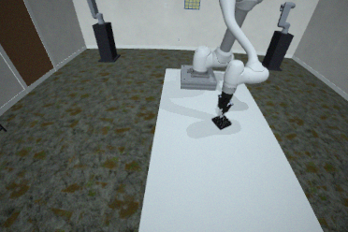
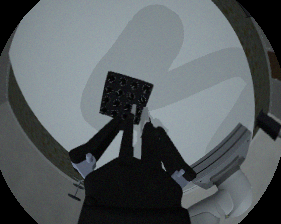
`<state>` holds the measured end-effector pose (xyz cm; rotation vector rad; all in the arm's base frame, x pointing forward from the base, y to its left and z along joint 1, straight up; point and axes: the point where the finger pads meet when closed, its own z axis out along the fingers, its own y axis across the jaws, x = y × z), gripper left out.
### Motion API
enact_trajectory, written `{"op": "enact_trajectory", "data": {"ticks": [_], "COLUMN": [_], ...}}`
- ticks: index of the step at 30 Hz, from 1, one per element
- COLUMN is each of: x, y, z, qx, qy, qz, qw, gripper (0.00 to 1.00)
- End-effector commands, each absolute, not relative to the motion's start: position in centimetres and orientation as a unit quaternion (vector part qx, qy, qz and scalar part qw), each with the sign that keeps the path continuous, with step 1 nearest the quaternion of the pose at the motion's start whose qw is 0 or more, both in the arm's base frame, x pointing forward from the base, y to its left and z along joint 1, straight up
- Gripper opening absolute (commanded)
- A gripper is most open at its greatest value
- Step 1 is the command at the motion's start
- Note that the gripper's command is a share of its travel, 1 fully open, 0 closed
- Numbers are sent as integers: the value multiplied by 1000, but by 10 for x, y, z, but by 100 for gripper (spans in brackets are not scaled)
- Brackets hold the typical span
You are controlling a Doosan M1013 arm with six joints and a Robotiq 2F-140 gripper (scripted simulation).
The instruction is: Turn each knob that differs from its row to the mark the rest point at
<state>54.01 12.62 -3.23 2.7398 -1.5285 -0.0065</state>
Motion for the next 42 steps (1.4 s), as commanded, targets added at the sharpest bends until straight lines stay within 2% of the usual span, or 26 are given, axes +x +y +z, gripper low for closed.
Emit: {"op": "enact_trajectory", "data": {"ticks": [1, 23, 42], "x": [540, 540, 540], "y": [126, 126, 126], "z": [-32, 4, 6], "qx": [873, 873, 865], "qy": [-487, -487, -501], "qz": [-2, -2, -2], "qw": [2, 2, 2], "gripper": [12, 12, 12]}}
